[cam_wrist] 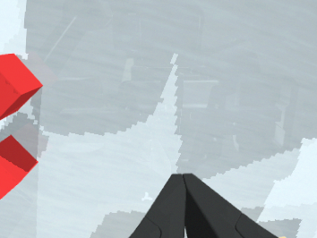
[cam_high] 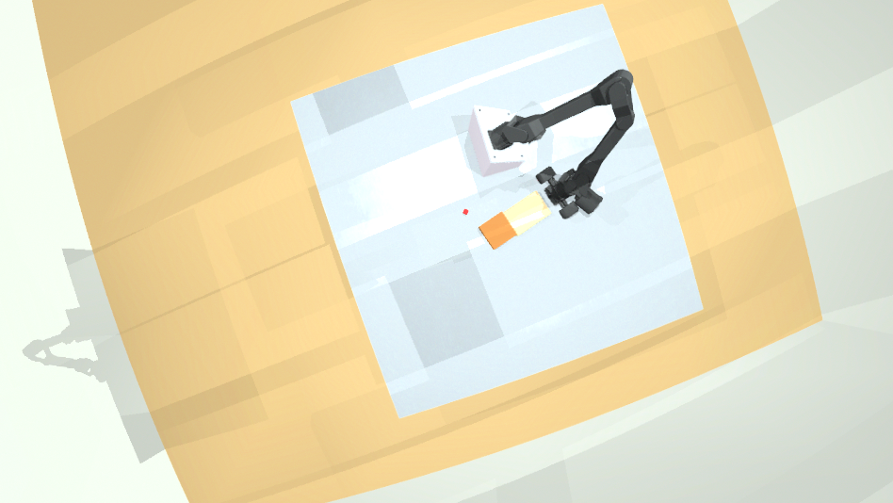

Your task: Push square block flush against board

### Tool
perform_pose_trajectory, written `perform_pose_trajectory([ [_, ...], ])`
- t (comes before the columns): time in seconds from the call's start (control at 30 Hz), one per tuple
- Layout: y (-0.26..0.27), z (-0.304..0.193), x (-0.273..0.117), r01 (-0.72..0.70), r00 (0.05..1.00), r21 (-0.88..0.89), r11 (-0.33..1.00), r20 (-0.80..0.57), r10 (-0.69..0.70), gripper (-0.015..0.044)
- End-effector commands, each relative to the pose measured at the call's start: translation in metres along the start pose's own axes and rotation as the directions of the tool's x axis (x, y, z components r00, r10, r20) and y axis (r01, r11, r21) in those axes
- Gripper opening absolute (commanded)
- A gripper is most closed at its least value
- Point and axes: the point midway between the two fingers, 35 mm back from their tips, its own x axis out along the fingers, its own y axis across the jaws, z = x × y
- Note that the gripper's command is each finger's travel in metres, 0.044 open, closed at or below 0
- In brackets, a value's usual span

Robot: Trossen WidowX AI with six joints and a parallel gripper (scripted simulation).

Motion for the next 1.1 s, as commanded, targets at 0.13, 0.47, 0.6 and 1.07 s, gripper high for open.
perform_pose_trajectory([
  [0.13, -0.001, 0.014, -0.001, 0.004, 1.000, 0.002, 1.000, 0.000, -0.004, 0.0000],
  [0.47, -0.001, 0.019, -0.021, 0.003, 1.000, 0.000, 1.000, 0.002, -0.003, 0.0000],
  [0.6, 0.001, 0.019, -0.057, 0.006, 1.000, 0.002, 1.000, 0.002, -0.006, 0.0000],
  [1.07, -0.025, -0.004, -0.053, 0.015, 1.000, 0.285, 0.958, -0.014, -0.012, 0.0000],
])
